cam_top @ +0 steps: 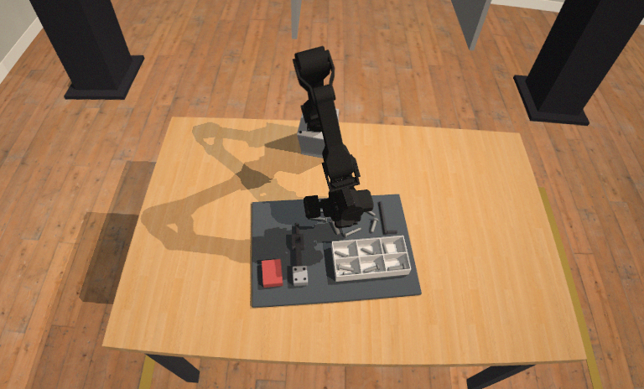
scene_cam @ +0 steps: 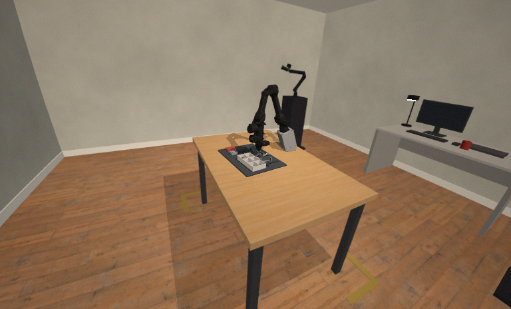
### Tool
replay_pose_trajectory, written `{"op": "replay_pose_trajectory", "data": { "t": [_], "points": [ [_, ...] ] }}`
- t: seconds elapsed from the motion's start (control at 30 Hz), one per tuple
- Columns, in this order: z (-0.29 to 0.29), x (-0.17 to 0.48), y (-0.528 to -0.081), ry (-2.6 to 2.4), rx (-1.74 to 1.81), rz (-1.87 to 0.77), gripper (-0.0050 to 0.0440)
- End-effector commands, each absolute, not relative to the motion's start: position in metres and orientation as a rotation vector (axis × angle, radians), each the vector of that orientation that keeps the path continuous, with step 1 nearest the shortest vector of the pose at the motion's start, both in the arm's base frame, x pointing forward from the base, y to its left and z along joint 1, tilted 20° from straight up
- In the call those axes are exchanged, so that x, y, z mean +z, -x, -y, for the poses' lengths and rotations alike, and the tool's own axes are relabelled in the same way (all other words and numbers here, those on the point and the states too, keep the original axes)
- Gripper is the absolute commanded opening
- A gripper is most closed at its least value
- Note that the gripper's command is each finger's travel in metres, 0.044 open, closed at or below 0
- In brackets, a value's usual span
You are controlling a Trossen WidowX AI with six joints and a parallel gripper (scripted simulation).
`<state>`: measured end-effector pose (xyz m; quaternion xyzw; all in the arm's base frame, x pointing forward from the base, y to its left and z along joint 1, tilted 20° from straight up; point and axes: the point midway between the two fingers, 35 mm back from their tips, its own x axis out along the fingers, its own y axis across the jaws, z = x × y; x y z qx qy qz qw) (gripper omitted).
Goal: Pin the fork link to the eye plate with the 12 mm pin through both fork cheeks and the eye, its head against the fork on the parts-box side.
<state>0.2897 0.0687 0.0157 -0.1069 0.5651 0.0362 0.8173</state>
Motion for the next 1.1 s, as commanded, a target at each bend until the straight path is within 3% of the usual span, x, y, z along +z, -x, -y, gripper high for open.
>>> {"op": "replay_pose_trajectory", "data": {
  "t": [0.0,0.5,0.53,1.07],
  "points": [
    [-0.0709,0.0194,-0.2946,0.387,0.202,-1.2,0.007],
    [-0.0707,0.0189,-0.2936,0.389,0.201,-1.201,0.007],
    [-0.0707,0.0189,-0.2936,0.389,0.201,-1.201,0.011],
    [-0.0707,0.0189,-0.2936,0.388,0.201,-1.201,0.011]
  ]
}}
